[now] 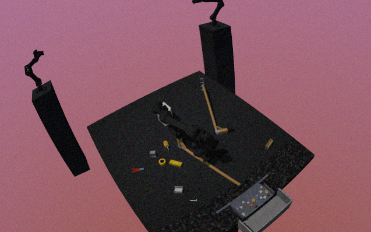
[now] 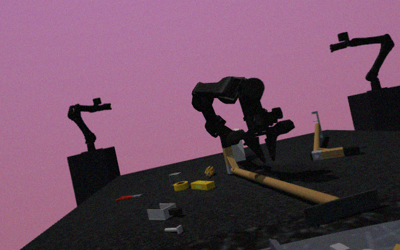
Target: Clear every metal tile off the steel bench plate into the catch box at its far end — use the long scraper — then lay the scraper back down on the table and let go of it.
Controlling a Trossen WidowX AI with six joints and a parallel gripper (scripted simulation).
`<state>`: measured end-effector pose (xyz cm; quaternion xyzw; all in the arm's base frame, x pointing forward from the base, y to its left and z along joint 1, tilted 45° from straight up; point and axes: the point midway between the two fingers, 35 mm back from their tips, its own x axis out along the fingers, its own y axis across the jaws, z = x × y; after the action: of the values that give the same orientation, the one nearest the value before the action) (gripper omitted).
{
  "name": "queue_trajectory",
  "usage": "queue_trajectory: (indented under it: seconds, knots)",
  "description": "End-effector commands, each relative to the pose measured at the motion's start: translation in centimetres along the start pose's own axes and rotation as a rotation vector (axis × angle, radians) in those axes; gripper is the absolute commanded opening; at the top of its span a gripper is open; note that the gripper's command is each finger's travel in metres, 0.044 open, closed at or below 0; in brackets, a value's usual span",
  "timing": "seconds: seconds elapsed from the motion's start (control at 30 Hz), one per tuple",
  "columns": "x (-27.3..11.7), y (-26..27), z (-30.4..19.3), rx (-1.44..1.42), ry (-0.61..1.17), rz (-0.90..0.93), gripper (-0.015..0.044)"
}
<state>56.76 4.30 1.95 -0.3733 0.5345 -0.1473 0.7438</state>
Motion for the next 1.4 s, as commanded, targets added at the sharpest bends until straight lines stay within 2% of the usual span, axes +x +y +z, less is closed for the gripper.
queue_trajectory:
  seconds: [0.0,0.3,1.37]
  knots:
    - [-2.1,-0.1,0.5,-0.009,-0.036,-0.013,0.0210]
    - [-6.9,0.0,1.4,-0.024,-0.117,-0.039,0.0440]
    - [-22.6,0.5,-0.1,-0.051,-0.402,-0.104,0.0440]
